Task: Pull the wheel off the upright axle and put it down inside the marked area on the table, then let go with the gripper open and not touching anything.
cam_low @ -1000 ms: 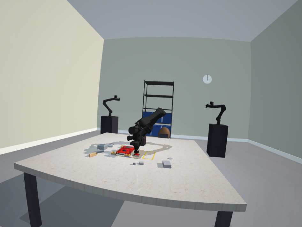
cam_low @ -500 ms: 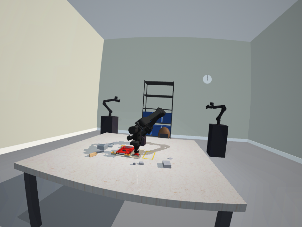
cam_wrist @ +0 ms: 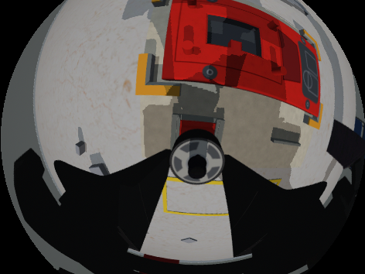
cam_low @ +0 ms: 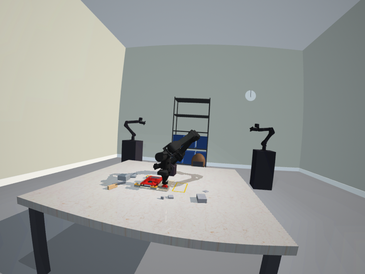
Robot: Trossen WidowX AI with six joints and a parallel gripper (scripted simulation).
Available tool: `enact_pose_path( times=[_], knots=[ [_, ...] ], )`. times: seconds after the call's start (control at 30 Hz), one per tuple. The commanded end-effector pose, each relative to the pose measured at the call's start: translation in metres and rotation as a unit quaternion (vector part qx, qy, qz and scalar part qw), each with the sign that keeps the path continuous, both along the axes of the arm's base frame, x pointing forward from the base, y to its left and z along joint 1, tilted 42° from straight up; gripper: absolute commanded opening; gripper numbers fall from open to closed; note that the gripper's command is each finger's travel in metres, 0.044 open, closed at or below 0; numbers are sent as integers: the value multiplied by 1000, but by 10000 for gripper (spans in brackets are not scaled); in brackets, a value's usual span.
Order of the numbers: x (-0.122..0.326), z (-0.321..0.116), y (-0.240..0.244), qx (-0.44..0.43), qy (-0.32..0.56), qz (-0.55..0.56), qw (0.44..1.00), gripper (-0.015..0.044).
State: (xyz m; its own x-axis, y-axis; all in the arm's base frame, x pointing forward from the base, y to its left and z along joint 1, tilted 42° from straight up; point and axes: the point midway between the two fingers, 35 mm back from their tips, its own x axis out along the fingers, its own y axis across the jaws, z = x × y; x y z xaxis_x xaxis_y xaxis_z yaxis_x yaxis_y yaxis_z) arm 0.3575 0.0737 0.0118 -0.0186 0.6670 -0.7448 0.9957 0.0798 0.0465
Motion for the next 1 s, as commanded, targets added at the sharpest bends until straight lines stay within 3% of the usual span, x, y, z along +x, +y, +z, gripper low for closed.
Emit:
enact_pose_path(
  times=[0.0, 0.97],
  knots=[
    [0, 3, -3, 0, 0, -1, 1000, 0],
    [0, 9, -10, 0, 0, -2, 1000, 0]
  ],
)
